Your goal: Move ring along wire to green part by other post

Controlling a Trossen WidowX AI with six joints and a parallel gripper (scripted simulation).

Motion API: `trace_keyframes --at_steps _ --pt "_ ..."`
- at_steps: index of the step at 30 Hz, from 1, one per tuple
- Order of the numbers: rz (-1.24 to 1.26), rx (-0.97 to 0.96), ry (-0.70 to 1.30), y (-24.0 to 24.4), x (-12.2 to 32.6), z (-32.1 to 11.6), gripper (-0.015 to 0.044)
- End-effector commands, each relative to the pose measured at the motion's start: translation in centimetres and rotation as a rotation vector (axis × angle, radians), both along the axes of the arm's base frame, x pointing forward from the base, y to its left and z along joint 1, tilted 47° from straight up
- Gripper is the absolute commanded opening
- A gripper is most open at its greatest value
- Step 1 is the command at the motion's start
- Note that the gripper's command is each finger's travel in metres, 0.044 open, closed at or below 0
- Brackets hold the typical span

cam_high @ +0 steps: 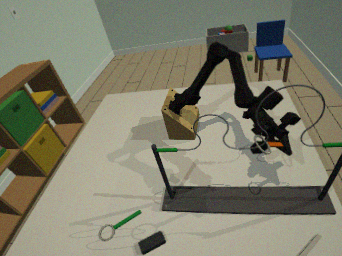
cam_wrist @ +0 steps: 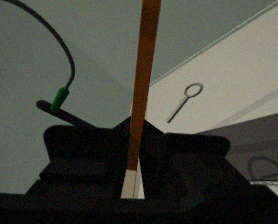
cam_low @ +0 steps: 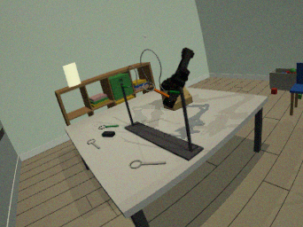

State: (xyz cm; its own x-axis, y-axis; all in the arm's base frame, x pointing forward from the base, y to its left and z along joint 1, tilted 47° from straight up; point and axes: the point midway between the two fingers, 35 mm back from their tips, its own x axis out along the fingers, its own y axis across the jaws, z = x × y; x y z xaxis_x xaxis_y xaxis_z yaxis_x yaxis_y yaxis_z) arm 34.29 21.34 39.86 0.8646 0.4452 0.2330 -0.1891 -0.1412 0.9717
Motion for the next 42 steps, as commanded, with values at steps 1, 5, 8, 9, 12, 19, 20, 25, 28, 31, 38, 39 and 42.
trace_keyframes --at_steps 1,5,8,9,12,19,20,25,28,31,38,39,42 --pt "-0.006 -0.125 0.006 0.1 0.1 -2.0 -0.015" --pt "-0.013 -0.223 0.01 0.0 0.2 -3.6 -0.015" --pt "-0.019 -0.296 0.014 -0.2 0.3 -4.7 -0.015" --pt "-0.021 -0.32 0.015 -0.3 0.3 -5.0 -0.015" --pt "-0.026 -0.389 0.018 -0.6 0.4 -6.1 -0.015" --pt "-0.037 -0.539 0.024 -1.5 0.5 -8.4 -0.015" --pt "-0.038 -0.558 0.025 -1.6 0.6 -8.7 -0.015" --pt "-0.045 -0.644 0.028 -2.4 0.6 -10.0 -0.015" --pt "-0.048 -0.686 0.03 -2.8 0.7 -10.6 -0.015" --pt "-0.051 -0.731 0.032 -3.4 0.7 -11.3 -0.015" --pt "-0.055 -0.786 0.034 -4.2 0.7 -12.4 -0.015" --pt "-0.056 -0.792 0.034 -4.3 0.7 -12.5 -0.015" --pt "-0.057 -0.804 0.035 -4.6 0.8 -12.8 -0.015"
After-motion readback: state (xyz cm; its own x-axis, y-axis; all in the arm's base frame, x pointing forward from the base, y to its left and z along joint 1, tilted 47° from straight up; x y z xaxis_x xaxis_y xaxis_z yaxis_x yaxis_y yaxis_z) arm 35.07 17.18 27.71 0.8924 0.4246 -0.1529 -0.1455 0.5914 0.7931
